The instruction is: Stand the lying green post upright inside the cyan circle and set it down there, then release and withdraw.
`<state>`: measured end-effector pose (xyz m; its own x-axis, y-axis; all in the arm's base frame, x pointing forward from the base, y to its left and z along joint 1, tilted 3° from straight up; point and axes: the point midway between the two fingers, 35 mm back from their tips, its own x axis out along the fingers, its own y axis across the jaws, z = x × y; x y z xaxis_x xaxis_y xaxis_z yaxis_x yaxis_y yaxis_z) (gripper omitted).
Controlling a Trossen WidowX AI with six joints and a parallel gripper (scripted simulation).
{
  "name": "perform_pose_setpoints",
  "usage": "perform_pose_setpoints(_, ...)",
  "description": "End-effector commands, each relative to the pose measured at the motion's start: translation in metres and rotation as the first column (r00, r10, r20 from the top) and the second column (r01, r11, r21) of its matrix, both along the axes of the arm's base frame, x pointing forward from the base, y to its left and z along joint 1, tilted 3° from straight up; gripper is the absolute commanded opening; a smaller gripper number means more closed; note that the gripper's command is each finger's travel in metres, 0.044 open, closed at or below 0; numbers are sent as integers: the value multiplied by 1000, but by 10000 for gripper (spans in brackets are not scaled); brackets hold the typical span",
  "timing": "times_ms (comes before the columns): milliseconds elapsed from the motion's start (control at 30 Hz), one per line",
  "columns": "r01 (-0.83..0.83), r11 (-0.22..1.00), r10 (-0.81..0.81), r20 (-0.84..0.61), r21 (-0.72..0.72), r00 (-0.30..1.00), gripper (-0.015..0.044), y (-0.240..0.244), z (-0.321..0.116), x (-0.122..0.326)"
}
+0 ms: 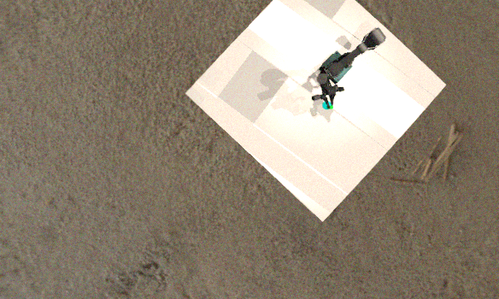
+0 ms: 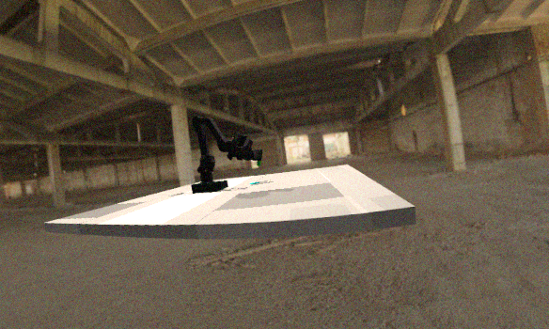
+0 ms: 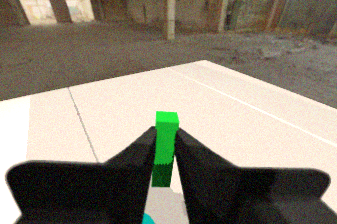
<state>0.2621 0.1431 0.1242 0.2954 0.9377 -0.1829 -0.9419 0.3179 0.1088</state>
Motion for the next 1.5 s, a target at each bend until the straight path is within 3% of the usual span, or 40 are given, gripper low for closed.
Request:
perform_pose_setpoints(0,-7,1000,7,7,15,1000,23,-2,1,-3)
perform_pose_setpoints(1467,-106,988,89,142,112,986,23,-18,6,-47)
